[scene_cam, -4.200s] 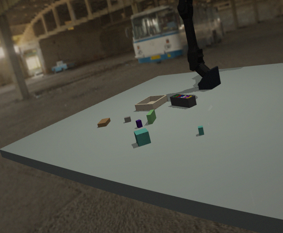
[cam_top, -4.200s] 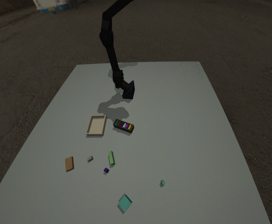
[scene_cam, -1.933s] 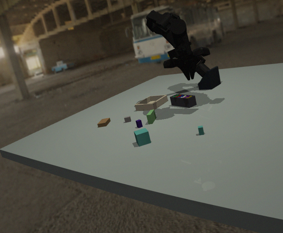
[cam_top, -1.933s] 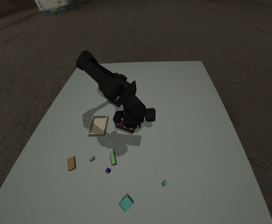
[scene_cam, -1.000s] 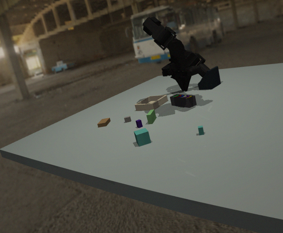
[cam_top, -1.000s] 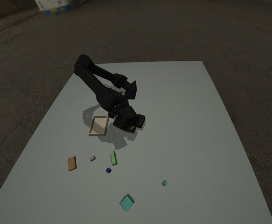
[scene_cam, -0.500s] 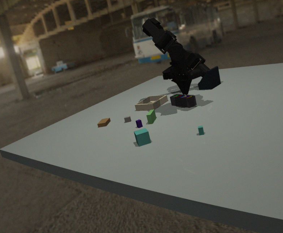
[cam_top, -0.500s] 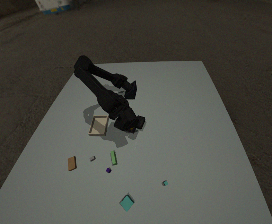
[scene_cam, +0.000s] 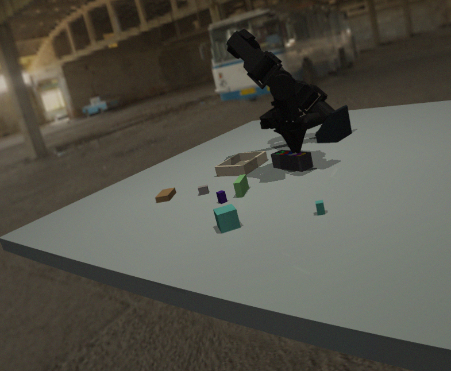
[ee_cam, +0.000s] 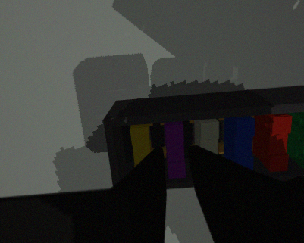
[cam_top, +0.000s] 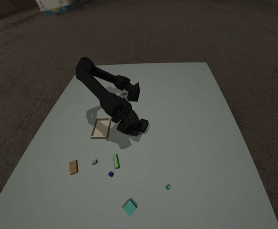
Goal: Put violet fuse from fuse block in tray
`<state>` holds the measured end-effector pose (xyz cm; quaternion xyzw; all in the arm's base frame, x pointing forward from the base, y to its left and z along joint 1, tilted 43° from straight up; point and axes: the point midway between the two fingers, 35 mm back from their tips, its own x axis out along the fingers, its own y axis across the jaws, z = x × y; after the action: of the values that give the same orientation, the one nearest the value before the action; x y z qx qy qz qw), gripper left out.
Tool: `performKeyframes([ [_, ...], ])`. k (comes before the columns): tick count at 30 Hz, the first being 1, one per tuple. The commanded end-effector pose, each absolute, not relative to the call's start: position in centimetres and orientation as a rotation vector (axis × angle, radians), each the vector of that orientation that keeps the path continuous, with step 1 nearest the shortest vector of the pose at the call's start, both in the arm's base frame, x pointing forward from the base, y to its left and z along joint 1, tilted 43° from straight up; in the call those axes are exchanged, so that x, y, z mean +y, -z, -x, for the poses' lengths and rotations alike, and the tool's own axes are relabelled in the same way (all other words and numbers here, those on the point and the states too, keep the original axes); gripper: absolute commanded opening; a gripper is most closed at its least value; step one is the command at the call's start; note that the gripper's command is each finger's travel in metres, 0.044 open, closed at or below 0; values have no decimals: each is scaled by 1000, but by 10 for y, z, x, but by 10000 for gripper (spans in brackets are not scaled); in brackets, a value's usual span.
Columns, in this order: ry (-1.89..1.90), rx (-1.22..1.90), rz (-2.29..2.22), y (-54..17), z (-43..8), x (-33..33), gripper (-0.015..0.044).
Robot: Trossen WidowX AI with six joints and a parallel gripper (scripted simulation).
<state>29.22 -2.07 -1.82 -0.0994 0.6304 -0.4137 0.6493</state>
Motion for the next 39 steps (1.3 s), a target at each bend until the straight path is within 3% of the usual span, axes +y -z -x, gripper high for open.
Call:
performKeyframes([
  [1, 939, 1432, 232, 20, -292, -23, 61],
  [12, 939, 1432, 233, 25, -291, -27, 61],
  [21, 940, 1432, 226, 24, -291, -26, 1],
  [39, 940, 1432, 226, 19, -293, -22, 0],
])
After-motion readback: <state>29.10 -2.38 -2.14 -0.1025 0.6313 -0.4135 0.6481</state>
